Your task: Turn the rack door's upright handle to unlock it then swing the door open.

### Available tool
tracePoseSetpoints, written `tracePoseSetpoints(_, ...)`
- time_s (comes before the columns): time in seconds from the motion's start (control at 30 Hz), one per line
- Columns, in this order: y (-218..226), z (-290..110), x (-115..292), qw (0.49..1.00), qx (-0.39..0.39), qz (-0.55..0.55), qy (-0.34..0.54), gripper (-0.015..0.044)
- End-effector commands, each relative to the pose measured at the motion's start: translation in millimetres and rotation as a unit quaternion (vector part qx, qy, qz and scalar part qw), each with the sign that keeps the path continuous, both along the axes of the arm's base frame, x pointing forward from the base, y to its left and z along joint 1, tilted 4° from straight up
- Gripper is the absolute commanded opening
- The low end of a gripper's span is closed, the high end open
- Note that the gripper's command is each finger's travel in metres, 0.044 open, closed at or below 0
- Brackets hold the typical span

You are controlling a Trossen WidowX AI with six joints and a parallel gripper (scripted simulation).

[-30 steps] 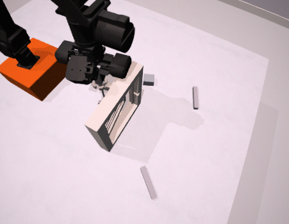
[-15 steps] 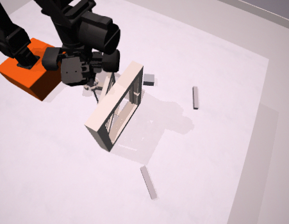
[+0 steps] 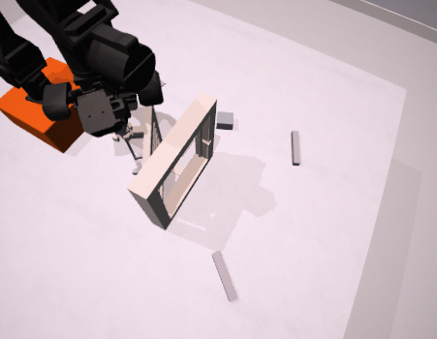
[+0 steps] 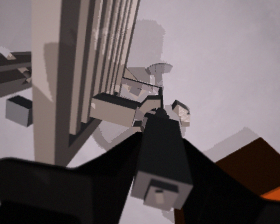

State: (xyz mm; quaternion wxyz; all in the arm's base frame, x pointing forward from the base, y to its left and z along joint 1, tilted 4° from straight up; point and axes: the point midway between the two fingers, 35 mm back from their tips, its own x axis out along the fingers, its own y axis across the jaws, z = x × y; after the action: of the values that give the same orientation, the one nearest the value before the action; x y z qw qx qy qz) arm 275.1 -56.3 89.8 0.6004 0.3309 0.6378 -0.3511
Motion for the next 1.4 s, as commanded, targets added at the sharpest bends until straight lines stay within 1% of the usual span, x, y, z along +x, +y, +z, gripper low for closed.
tracePoseSetpoints(0.0,-6.2,0.1,-5.1,0.999,0.000,0.041,-0.003,0.0015)
tracePoseSetpoints(0.67,-38.9,1.4,-26.7,0.984,0.006,0.178,-0.002,0.0015)
tracePoseSetpoints(1.37,-77.4,2.4,-39.2,0.949,0.013,0.316,0.000,0.0015)
